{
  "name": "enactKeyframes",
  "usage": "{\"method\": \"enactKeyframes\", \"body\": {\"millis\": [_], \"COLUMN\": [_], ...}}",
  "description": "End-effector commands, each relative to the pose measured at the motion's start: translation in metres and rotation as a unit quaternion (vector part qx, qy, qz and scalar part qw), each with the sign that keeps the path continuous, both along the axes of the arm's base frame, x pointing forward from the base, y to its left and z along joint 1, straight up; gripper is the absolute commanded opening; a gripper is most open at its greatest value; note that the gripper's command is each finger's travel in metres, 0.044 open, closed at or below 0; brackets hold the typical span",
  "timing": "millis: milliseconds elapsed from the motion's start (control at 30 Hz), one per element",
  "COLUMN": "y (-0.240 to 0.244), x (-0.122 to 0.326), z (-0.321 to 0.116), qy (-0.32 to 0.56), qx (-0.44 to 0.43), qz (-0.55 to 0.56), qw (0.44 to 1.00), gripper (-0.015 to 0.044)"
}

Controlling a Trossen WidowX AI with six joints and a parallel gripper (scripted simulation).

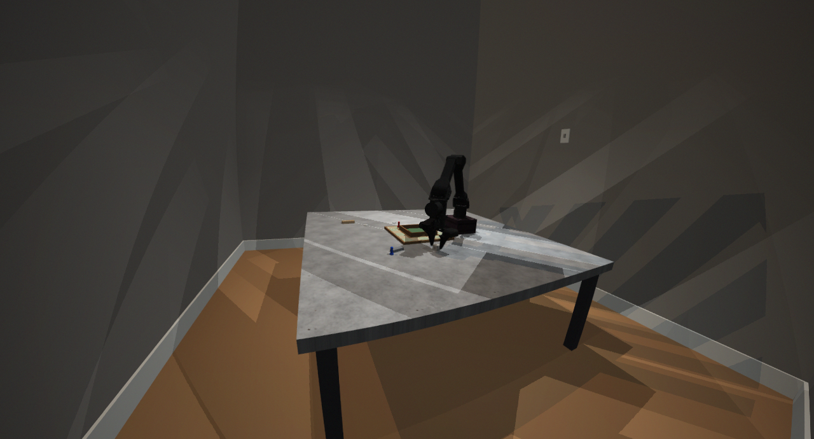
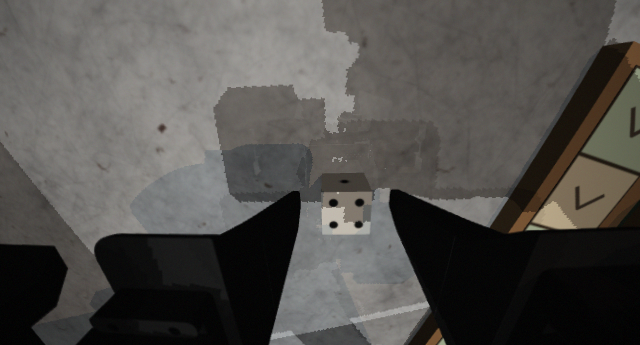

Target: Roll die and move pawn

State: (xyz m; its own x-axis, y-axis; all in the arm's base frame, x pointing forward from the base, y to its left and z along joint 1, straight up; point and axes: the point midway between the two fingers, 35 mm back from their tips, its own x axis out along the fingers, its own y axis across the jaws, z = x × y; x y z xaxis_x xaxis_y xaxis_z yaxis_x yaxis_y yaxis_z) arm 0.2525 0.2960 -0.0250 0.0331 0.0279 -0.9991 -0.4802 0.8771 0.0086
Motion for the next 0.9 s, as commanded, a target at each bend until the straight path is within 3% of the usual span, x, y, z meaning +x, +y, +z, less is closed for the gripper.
{"method": "enactKeyframes", "body": {"millis": [0,100,300,367,867], "y": [-0.002,-0.002,-0.002,-0.001,-0.015], "x": [-0.002,-0.002,-0.002,-0.002,-0.001], "z": [-0.005,-0.005,-0.005,-0.003,0.118], "qy": [0.005,0.005,0.005,0.005,0.005], "qx": [-0.003,-0.003,-0.003,-0.003,-0.003], "qz": [-0.002,-0.002,-0.002,-0.002,-0.002], "qw": [1.0,1.0,1.0,1.0,1.0], "gripper": [0.017,0.0091,0.0051,0.0,0.0]}}
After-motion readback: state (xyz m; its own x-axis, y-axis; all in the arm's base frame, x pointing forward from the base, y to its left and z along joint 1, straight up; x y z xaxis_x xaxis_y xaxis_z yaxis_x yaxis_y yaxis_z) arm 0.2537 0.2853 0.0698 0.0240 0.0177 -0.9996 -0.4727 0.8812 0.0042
